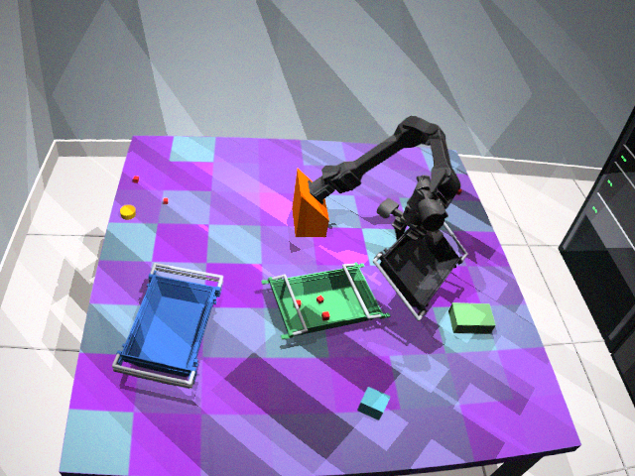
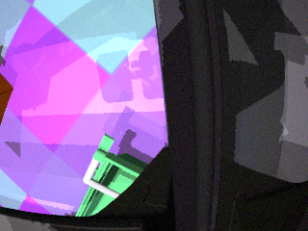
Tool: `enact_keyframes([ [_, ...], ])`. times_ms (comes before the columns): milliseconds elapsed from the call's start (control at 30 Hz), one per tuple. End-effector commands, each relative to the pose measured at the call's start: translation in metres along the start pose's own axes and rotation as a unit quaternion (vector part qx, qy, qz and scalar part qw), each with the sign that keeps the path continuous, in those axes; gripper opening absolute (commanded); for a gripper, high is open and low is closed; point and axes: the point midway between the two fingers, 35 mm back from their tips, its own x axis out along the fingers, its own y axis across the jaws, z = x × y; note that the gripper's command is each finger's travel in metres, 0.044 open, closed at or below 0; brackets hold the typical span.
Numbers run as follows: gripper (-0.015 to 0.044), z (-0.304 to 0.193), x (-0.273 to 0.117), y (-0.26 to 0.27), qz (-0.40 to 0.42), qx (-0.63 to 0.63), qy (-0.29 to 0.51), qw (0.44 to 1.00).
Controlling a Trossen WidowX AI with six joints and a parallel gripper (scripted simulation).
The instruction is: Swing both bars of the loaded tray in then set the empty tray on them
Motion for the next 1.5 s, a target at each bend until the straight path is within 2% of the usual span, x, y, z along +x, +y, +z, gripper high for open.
enact_keyframes([
  [0, 0.0000, -0.019, -0.005, 0.003, -0.004, 0.024, 0.005, 1.000],
  [700, 0.0000, -0.105, -0.008, 0.041, -0.006, 0.152, -0.007, 0.988],
  [1467, 0.0000, -0.182, -0.009, 0.114, -0.026, 0.286, -0.034, 0.957],
])
